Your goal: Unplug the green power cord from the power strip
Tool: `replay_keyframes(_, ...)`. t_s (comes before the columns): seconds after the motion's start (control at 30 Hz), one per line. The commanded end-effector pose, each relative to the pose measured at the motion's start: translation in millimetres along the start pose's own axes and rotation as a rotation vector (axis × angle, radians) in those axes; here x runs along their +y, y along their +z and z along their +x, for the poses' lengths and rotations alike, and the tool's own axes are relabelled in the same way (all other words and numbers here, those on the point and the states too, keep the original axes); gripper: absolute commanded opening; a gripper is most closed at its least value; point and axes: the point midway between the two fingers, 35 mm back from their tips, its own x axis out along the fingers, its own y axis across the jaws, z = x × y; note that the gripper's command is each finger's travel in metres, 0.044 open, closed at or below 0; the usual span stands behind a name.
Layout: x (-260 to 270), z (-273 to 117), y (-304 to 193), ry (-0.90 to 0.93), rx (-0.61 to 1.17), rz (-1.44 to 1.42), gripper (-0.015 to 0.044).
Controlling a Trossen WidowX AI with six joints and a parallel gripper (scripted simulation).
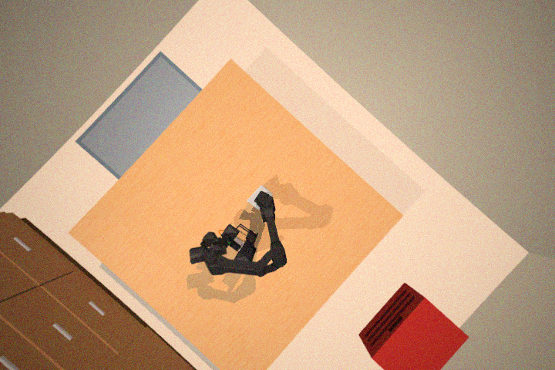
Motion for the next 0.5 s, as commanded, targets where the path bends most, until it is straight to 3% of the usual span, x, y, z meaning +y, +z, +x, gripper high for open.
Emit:
replay_keyframes(0.0, 0.1, -0.4, 0.1, 0.000, 0.000, 0.000, 0.0107)
replay_keyframes(0.13, 0.1, -0.4, 0.1, 0.000, 0.000, 0.000, 0.0002)
replay_keyframes(0.47, 0.1, -0.4, 0.1, 0.000, 0.000, 0.000, 0.0000)
